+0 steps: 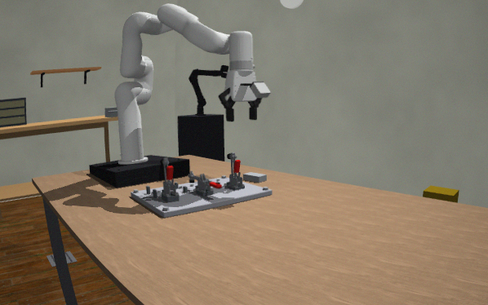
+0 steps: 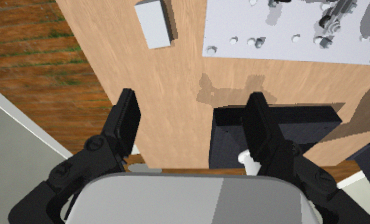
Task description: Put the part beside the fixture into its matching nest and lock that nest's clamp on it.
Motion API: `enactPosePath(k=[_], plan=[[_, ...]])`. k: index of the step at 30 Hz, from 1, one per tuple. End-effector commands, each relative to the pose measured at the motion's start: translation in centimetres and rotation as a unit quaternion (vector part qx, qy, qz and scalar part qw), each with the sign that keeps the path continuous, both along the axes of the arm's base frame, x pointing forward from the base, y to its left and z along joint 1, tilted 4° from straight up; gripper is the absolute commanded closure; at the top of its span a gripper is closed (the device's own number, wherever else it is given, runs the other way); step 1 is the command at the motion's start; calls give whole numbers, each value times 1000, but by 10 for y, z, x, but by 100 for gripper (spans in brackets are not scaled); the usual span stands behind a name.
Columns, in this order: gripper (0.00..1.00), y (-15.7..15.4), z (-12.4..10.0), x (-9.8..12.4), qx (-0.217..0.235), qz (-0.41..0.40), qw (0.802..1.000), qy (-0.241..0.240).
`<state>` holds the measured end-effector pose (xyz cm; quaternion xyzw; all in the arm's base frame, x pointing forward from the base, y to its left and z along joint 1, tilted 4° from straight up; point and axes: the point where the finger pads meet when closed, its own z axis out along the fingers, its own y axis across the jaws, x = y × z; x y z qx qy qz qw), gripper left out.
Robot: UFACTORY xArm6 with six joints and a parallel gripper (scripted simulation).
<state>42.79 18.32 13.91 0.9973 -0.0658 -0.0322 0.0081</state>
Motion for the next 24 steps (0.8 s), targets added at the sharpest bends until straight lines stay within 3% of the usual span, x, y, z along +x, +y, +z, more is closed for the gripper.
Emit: enactPosePath(k=[1,9,24], plan=[[0,26,1,0,-1,-2,1000,-2],[0,58,1,-4,-1,-2,1000,-2],[0,62,1,-4,-1,-2,1000,-2]])
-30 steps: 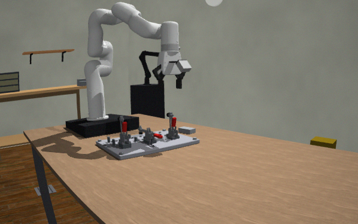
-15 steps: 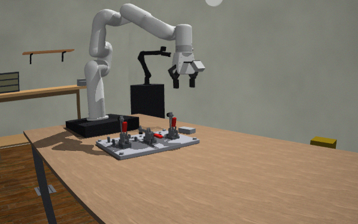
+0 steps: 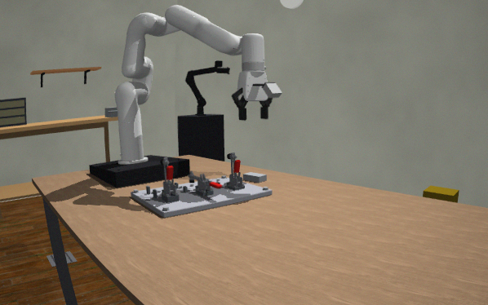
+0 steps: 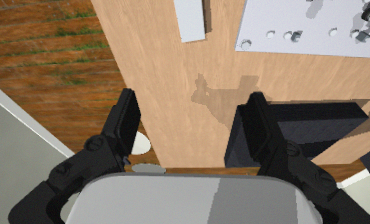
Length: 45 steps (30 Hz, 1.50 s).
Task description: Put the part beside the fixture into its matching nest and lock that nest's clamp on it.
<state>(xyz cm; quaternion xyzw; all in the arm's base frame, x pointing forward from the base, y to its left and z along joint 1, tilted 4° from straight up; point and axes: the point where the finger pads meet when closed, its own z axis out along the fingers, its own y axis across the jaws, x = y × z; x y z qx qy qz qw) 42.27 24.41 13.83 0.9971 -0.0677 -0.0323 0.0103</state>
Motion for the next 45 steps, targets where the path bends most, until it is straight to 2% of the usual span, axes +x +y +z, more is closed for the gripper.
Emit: enactPosePath(k=[1,10,19,45], plan=[[0,1,2,1,1,0,1000,-2],[0,1,2,1,2,7,1000,-2],[0,1,2,1,7,91,996,-1],[0,1,2,2,7,93,996,-1]])
